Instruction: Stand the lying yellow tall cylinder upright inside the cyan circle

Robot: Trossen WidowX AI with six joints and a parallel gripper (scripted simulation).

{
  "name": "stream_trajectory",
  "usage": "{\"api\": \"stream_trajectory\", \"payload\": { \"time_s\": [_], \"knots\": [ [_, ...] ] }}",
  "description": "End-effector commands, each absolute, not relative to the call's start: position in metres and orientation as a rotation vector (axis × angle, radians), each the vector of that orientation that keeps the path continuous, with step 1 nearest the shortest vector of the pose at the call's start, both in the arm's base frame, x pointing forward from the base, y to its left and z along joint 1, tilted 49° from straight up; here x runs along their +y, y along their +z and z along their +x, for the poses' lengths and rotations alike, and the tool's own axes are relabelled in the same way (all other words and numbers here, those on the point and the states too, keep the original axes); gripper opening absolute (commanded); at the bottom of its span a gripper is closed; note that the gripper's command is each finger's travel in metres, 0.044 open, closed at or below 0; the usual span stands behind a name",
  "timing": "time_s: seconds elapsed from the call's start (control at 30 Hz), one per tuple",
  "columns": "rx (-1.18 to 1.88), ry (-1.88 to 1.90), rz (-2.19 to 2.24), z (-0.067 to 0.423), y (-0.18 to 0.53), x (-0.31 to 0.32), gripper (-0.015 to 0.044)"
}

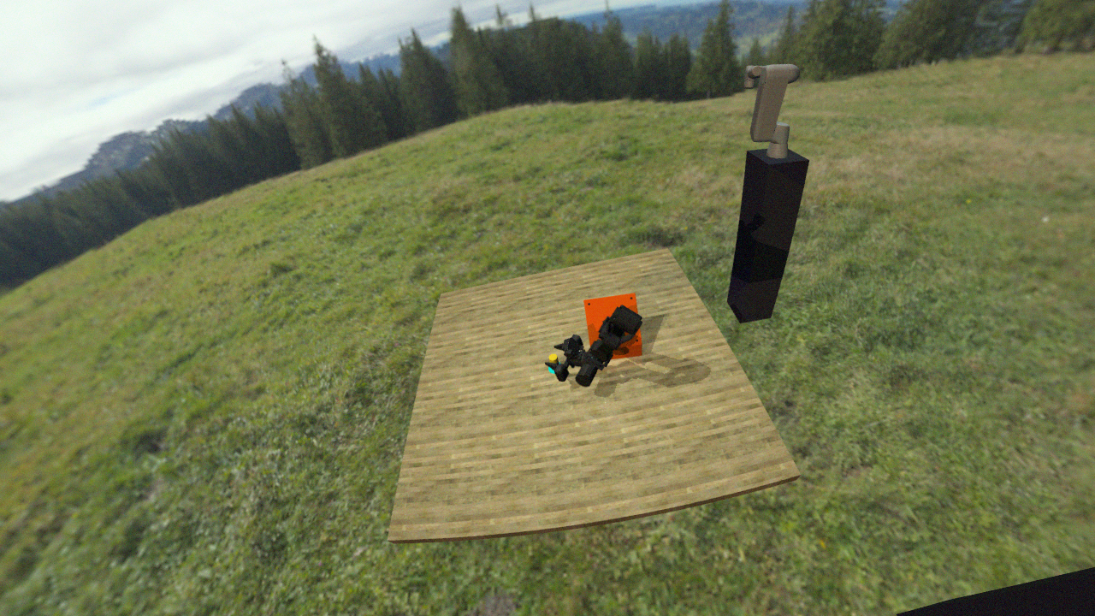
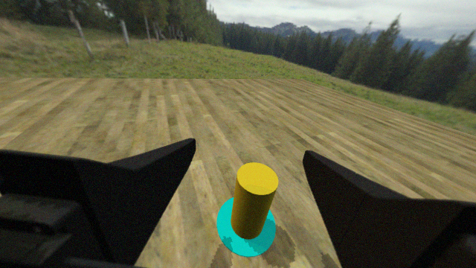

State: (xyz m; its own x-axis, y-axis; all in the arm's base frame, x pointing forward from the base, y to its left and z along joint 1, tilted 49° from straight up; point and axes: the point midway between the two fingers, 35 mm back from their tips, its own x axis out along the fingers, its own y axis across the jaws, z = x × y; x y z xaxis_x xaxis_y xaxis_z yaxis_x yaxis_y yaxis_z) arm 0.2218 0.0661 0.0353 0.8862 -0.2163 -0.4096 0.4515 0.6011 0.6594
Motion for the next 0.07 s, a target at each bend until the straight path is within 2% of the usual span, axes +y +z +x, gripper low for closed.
{"api": "stream_trajectory", "payload": {
  "time_s": [0.0, 0.03],
  "knots": [
    [0.311, -0.392, 0.836, 0.2215, 0.0399, 0.061, 0.04],
    [0.311, -0.393, 0.835, 0.2216, 0.0414, 0.0595, 0.04]
  ]
}}
